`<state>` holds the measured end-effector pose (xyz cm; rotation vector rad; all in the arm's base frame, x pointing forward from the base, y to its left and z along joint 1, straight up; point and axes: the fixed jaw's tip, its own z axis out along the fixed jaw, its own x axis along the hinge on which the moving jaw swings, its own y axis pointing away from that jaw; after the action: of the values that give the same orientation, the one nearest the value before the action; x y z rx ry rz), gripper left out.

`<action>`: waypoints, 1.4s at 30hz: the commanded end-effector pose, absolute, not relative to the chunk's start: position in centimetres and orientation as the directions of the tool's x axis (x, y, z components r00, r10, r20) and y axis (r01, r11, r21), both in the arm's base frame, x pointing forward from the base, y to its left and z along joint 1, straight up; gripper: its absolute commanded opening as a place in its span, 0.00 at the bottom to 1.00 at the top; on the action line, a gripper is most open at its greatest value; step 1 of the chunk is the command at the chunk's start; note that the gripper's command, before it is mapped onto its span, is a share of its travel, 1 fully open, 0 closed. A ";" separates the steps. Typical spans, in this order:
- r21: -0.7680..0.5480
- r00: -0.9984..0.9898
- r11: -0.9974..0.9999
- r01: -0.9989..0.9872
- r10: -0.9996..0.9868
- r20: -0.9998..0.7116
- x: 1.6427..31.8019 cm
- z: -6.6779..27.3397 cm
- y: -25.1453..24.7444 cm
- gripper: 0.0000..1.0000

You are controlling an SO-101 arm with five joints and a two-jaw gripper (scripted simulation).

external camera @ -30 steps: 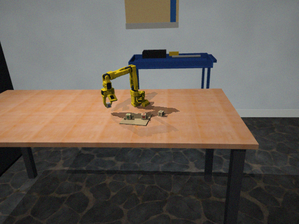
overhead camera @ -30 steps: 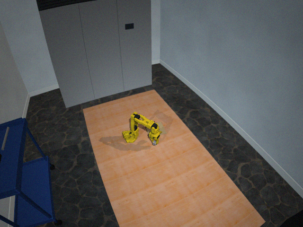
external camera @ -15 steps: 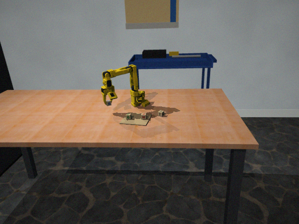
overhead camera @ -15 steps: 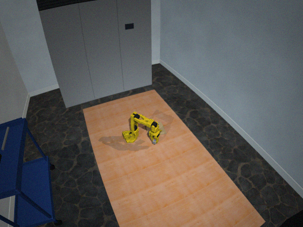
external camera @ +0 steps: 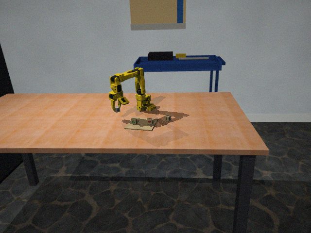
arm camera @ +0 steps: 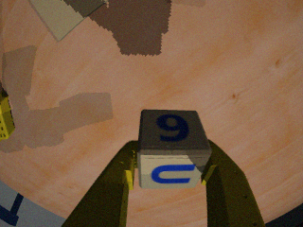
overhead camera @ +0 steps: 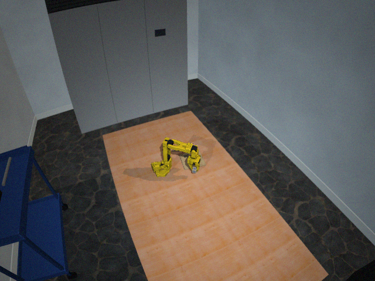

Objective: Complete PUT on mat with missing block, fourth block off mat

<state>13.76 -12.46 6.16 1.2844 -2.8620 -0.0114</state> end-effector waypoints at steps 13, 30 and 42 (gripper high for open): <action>-0.045 -0.190 0.190 -0.981 -0.982 0.000 18.7 6.6 -3.6 0.00; -0.045 0.012 -0.012 -0.999 -1.000 0.000 19.1 6.5 0.3 0.00; -0.045 0.012 -0.012 -0.999 -1.000 0.000 19.1 6.5 0.3 0.00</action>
<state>18.58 0.19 5.75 2.2310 -2.2045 -0.0049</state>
